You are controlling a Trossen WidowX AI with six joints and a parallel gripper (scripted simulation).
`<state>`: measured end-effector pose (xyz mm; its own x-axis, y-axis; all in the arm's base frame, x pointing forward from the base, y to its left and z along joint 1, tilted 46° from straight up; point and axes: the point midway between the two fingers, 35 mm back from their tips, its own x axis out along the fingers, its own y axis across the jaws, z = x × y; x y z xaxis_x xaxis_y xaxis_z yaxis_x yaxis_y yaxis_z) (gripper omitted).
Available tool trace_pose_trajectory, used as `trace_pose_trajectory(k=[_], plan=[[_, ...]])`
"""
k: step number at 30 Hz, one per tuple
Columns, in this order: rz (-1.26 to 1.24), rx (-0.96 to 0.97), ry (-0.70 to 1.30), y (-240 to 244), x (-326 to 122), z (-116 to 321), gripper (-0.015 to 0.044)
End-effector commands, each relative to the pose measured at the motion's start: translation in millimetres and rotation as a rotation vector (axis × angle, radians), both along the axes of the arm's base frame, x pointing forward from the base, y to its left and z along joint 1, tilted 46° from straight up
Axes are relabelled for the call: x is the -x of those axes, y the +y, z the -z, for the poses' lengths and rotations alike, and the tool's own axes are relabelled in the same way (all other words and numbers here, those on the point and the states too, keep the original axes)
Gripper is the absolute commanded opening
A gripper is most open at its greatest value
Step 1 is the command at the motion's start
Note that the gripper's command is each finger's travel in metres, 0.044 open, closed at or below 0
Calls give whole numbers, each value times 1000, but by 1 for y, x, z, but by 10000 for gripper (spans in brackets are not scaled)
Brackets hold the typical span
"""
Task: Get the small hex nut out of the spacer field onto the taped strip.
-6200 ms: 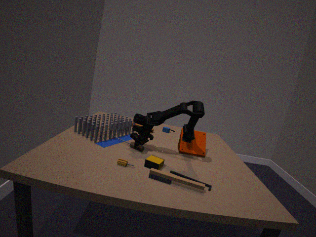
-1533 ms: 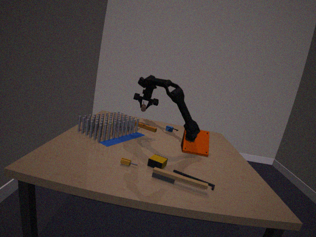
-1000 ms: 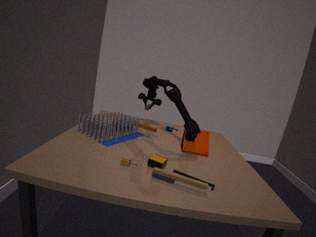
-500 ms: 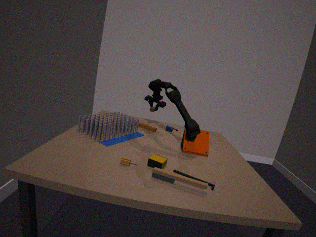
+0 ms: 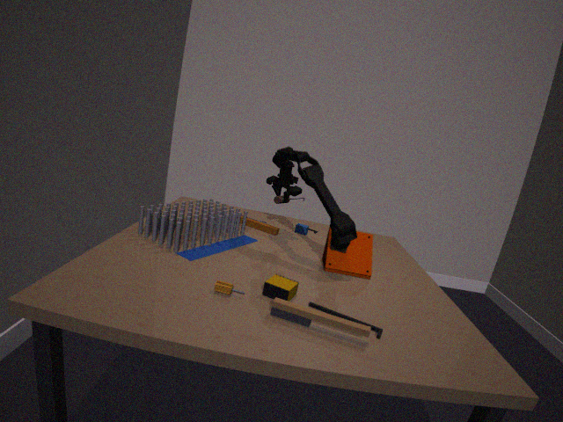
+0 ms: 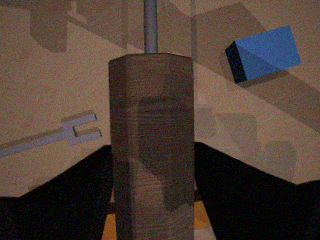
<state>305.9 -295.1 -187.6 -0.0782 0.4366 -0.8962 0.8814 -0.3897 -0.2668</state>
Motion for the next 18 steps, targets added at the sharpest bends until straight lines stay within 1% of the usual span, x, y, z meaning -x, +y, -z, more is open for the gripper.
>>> trace_pose_trajectory(k=[1, 18], plan=[[-3, 13, -1, 0, -3, 0, 0], [3, 13, 2, 9, -5, 12, 0]])
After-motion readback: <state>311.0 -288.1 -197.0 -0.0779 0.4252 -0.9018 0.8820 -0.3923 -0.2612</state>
